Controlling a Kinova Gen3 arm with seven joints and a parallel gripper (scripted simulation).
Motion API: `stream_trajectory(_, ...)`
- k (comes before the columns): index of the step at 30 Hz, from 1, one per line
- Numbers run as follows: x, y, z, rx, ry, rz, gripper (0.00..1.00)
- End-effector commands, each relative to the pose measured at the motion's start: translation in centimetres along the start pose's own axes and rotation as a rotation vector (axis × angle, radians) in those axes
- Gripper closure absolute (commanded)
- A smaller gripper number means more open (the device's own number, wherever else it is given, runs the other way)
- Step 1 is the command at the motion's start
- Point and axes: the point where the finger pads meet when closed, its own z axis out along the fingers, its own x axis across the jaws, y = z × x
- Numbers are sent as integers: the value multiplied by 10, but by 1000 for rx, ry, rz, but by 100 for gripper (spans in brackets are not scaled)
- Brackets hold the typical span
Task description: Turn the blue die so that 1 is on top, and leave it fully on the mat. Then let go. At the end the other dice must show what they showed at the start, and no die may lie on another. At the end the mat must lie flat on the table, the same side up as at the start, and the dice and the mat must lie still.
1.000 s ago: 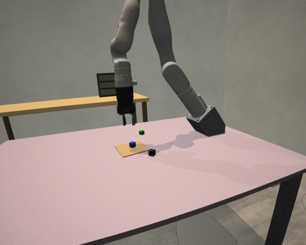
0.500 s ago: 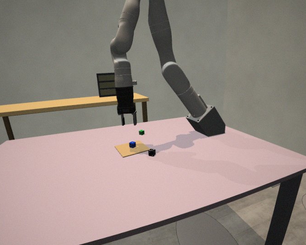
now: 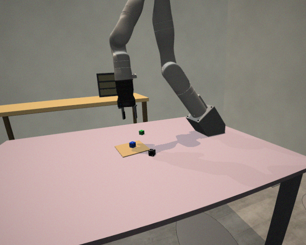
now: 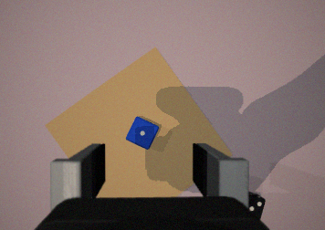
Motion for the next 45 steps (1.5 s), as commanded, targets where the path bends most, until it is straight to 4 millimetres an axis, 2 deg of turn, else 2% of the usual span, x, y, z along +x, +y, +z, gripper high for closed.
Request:
stream_trajectory(1,-4,6,-14,-14,-24,-10,0)
stream_trajectory(11,-4,6,-29,-14,-24,-10,0)
stream_trajectory(45,-4,6,-29,-14,-24,-10,0)
